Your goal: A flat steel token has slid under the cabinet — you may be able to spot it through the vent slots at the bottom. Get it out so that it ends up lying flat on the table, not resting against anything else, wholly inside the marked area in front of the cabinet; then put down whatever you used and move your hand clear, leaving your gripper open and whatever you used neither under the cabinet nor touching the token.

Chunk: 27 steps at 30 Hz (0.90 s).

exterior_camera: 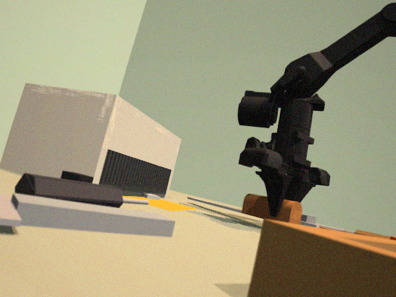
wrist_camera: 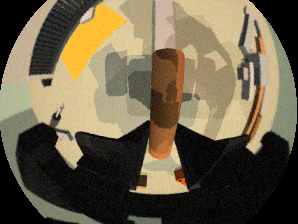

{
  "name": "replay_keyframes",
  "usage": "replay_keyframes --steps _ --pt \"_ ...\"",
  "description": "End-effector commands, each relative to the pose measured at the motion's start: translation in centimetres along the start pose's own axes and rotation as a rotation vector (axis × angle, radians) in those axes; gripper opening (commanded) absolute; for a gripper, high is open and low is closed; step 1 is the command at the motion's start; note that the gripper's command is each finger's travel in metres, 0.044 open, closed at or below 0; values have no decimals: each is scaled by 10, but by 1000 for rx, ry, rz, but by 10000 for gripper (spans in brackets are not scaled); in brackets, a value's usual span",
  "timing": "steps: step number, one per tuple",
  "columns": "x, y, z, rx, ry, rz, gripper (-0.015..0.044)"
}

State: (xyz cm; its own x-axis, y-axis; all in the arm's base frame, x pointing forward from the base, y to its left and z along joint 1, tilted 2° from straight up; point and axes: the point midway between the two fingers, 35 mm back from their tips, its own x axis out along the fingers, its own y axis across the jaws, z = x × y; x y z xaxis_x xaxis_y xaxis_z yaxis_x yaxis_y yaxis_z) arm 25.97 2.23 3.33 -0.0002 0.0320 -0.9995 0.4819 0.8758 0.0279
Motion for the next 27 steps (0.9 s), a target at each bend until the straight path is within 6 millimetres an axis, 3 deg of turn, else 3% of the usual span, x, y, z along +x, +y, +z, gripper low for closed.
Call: replay_keyframes --steps 1,27 --pt "-4 -1 6 -5 -20 7 0" --pt "-4 -25 19 -5 -22 5 0"
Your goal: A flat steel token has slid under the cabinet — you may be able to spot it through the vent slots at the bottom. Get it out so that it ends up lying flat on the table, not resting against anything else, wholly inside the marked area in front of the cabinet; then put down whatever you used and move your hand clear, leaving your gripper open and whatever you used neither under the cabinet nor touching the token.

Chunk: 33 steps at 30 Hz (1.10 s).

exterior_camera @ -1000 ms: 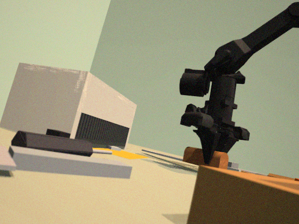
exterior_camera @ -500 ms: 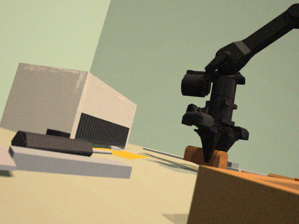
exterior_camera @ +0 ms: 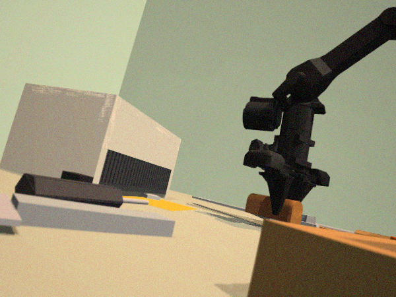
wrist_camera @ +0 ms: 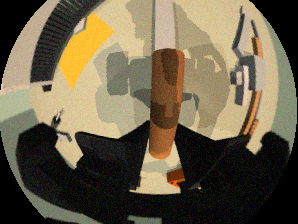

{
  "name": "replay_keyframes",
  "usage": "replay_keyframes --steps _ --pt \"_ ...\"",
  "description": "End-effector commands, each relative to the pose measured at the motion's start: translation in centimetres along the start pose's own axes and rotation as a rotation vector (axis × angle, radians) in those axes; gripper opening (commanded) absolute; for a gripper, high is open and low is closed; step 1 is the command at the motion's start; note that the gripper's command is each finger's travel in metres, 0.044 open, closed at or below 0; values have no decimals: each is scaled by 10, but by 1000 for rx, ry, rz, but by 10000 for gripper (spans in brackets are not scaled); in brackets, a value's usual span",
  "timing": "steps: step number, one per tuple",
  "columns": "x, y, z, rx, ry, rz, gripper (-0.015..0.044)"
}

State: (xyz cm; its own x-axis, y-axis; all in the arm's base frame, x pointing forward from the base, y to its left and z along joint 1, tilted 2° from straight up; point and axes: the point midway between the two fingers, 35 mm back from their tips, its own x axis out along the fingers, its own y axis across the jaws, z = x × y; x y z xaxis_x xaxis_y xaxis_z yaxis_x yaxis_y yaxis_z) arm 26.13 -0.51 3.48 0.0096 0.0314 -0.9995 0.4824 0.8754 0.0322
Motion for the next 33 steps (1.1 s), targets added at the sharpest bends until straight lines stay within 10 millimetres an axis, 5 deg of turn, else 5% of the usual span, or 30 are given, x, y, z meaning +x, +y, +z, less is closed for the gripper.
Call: replay_keyframes --steps 1,33 --pt "-2 -3 5 -6 -13 0 0" --pt "-2 -33 20 -6 -14 -3 0"
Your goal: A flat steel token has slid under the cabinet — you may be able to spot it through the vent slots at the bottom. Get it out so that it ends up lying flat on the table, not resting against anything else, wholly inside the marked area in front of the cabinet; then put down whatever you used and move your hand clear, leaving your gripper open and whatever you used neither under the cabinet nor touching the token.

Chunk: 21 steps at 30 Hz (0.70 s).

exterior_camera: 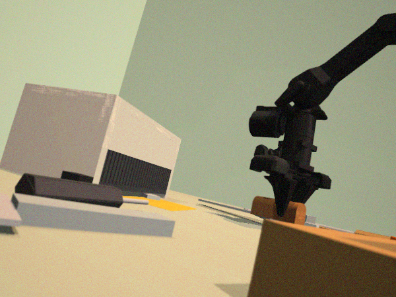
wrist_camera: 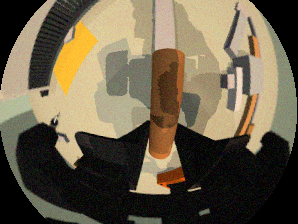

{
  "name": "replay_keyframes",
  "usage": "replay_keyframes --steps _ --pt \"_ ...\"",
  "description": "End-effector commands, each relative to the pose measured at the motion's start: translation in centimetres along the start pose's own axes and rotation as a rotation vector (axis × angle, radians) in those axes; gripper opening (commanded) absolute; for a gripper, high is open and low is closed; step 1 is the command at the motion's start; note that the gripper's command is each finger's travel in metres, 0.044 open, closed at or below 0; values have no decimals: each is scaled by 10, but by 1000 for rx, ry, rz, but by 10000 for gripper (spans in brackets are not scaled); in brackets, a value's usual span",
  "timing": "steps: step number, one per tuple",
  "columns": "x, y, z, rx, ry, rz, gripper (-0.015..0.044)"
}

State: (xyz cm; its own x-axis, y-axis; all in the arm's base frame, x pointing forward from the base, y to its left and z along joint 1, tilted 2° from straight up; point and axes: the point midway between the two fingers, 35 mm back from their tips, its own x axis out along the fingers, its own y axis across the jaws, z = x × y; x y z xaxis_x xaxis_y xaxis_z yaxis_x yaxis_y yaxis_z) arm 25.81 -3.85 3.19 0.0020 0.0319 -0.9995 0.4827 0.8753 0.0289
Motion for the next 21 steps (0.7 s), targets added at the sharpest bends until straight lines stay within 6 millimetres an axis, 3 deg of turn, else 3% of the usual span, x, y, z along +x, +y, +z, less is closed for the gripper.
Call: replay_keyframes --steps 1,21 --pt "-4 -3 7 -6 -21 0 0" --pt "-4 -22 16 -6 -22 -2 0"
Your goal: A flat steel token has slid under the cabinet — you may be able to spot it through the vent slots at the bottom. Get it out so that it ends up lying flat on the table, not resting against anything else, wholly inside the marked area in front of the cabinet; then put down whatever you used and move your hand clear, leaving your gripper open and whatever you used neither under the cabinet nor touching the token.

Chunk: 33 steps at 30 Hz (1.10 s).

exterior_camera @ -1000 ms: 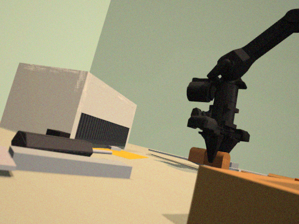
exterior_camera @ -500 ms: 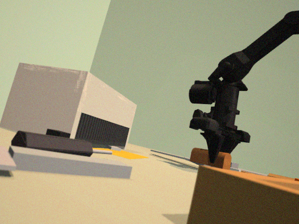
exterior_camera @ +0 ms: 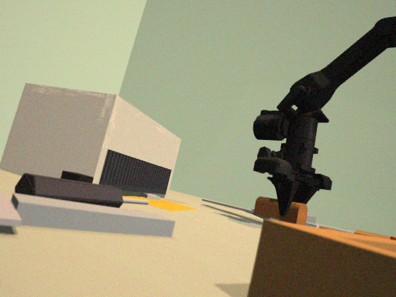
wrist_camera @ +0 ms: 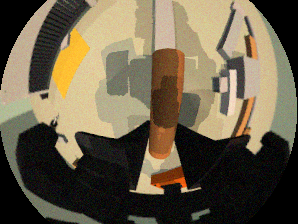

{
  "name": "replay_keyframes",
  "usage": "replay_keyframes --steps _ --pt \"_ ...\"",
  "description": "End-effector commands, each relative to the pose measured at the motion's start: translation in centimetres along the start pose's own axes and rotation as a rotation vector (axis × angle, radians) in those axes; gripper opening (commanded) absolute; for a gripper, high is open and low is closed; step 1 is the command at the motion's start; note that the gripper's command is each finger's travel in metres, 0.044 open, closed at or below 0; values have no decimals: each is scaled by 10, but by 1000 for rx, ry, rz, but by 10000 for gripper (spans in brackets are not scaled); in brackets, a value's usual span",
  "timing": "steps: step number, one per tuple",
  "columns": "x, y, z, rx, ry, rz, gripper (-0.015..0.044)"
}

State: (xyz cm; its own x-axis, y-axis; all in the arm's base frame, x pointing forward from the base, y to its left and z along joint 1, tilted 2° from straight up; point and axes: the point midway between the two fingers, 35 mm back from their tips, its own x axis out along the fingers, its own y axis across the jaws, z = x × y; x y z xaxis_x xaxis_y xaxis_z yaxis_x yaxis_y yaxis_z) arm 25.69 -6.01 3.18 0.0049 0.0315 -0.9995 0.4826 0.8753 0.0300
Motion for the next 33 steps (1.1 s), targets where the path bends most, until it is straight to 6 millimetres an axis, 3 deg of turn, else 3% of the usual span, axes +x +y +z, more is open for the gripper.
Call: replay_keyframes --steps 1,33 --pt "-3 -4 7 -6 -19 -3 0" --pt "-4 -35 23 -6 -21 -6 0"
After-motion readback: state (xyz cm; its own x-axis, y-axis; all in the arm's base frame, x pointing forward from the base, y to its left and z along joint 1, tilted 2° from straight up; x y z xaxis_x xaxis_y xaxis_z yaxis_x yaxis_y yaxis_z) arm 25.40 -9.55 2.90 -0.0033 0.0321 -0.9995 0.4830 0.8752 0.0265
